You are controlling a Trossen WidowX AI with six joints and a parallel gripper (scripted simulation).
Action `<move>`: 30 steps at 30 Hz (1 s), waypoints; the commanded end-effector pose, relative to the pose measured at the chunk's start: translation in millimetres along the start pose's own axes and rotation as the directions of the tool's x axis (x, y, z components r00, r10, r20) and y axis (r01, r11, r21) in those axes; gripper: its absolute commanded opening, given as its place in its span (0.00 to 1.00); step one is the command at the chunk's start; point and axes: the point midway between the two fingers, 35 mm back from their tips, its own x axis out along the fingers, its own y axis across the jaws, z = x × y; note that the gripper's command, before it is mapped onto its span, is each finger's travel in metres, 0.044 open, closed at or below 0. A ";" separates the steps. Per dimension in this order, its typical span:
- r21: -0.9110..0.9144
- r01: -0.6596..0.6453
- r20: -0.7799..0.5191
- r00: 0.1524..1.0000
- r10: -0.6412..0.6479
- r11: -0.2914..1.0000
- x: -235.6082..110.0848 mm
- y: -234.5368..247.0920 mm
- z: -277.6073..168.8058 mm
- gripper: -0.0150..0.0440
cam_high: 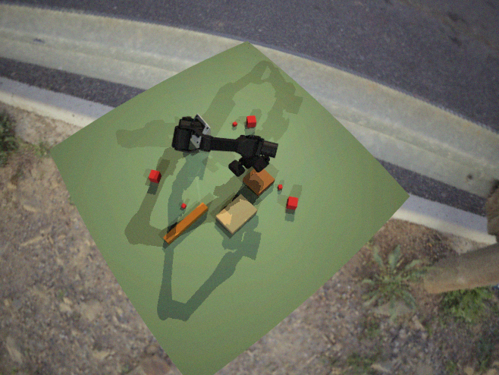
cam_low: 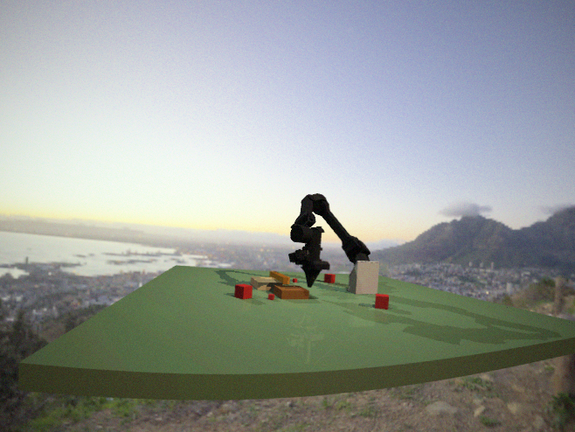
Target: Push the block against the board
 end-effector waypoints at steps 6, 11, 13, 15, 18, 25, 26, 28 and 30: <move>-0.015 0.018 -0.022 1.000 -0.018 1.000 26.9 -3.5 -6.5 0.25; -0.015 0.017 -0.022 1.000 -0.018 1.000 26.8 -2.9 0.8 0.25; -0.015 0.017 -0.022 1.000 -0.017 1.000 26.7 -2.7 4.1 0.25; -0.015 0.017 -0.022 1.000 -0.017 1.000 26.7 -2.5 7.5 0.25; -0.014 0.017 -0.021 1.000 -0.017 1.000 26.7 -2.2 12.6 0.25; -0.014 0.017 -0.021 1.000 -0.017 1.000 26.7 -1.8 24.3 0.25; -0.014 0.017 -0.021 1.000 -0.017 1.000 26.7 -1.8 25.9 0.25; -0.014 0.017 -0.021 1.000 -0.017 1.000 26.8 -1.7 29.2 0.25; -0.014 0.017 -0.021 1.000 -0.017 1.000 26.8 -1.7 32.5 0.25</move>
